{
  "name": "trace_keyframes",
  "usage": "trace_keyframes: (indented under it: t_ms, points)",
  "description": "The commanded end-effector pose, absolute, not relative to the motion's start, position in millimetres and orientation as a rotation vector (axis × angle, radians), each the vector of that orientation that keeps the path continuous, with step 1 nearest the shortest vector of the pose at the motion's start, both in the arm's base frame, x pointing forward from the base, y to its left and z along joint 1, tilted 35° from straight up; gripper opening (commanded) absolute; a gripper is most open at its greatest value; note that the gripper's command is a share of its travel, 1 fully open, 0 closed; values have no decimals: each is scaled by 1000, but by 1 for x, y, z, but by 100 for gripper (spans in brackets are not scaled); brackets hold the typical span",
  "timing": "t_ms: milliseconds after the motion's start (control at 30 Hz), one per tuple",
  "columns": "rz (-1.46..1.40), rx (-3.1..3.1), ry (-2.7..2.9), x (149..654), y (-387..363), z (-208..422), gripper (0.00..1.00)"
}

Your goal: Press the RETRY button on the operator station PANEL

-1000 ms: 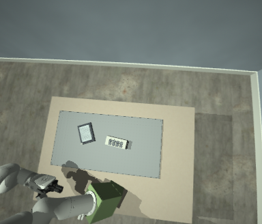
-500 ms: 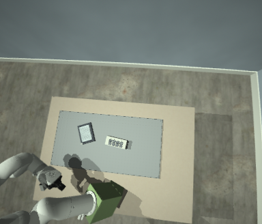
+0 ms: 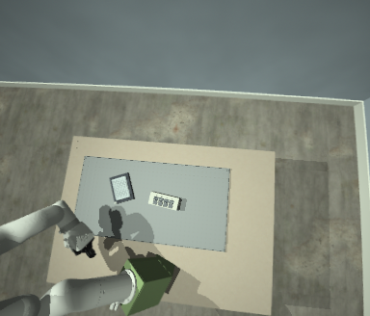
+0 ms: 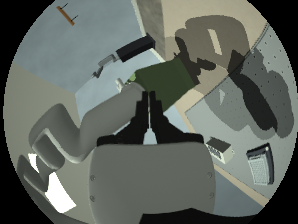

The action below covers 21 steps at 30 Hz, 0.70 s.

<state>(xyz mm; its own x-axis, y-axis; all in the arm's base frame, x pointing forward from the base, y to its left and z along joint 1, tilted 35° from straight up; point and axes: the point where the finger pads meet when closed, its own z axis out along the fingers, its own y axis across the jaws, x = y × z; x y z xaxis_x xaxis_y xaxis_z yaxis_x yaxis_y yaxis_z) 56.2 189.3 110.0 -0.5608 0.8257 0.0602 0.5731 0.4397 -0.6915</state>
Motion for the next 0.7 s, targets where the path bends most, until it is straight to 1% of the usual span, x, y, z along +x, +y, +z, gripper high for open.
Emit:
trace_keyframes:
  t_ms: [0, 133, 667]
  points:
    - [816, -1277, -2216, 65, 199, 104, 0]
    - [775, -1332, -2162, 73, 205, 100, 0]
    - [479, -1723, -1732, 138, 228, 74, 0]
